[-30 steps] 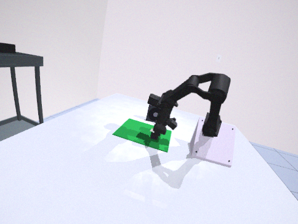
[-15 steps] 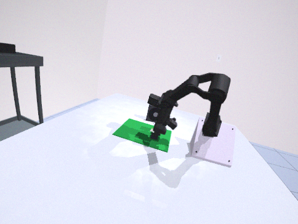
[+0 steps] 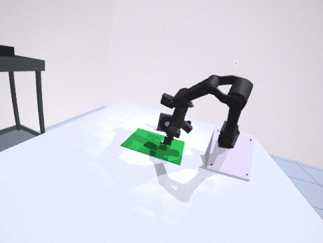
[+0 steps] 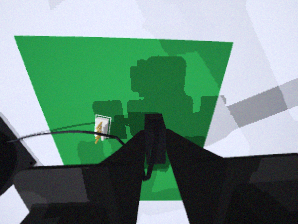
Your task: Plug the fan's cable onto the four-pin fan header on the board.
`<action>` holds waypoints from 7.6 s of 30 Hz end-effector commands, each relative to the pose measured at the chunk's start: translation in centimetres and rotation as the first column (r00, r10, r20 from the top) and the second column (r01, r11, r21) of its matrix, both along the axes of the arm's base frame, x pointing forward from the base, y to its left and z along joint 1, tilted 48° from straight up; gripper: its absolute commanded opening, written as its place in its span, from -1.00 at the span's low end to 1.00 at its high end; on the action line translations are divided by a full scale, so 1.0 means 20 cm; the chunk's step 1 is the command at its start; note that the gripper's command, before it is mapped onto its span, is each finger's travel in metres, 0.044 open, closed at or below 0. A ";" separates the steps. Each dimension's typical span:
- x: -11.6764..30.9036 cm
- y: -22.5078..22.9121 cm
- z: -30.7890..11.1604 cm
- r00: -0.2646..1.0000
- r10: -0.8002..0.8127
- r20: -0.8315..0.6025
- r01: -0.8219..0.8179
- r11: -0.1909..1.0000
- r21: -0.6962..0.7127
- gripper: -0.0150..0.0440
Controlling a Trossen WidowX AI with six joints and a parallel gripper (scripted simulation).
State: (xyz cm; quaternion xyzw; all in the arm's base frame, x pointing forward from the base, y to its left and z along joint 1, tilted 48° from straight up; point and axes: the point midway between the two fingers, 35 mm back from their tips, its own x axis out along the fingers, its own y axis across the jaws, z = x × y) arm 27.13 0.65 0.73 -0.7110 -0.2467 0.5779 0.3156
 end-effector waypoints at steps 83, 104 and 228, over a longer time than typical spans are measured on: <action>0.00 -0.23 0.24 -0.497 0.757 0.423 -0.402 0.231 -0.886 -0.49; -0.02 -0.19 0.20 -0.680 0.680 0.275 -0.321 0.061 -0.945 -0.49; -0.10 -0.06 0.23 0.089 0.712 -0.697 0.007 -0.700 -0.714 -0.49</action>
